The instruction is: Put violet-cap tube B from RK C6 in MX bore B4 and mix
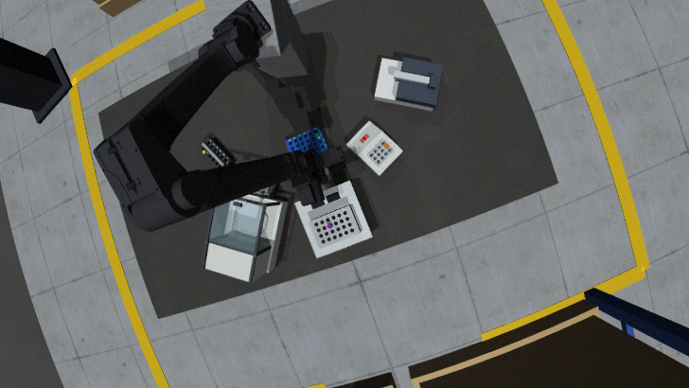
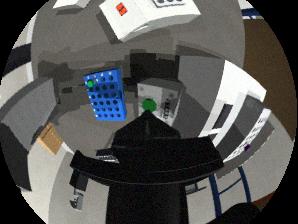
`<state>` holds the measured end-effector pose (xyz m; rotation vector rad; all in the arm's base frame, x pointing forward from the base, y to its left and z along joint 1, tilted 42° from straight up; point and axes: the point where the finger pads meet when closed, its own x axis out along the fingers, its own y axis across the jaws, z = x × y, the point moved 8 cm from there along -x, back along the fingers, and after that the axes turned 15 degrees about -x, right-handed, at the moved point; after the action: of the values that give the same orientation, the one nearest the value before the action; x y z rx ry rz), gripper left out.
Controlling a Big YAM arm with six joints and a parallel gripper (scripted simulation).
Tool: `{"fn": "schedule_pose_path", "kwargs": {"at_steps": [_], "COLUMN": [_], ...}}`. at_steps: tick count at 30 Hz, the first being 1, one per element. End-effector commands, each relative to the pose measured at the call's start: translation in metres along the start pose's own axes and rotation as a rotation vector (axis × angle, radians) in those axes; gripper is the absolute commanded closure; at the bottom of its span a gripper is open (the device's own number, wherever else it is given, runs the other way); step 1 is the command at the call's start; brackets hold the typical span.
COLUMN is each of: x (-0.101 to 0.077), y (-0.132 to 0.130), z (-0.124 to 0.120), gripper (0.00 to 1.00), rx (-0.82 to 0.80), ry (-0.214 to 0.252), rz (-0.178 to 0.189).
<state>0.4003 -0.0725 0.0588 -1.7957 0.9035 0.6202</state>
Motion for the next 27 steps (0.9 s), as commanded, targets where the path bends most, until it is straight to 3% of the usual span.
{"fn": "schedule_pose_path", "kwargs": {"at_steps": [1, 13, 27], "x": [-0.002, 0.006, 0.016], "y": [-0.006, -0.001, 0.000], "z": [-0.006, -0.001, -0.005], "gripper": [1.00, 1.00, 1.00], "rx": [-0.003, -0.011, -0.003], "ry": [0.010, -0.001, 0.007], "rz": [-0.021, -0.002, -0.005]}}
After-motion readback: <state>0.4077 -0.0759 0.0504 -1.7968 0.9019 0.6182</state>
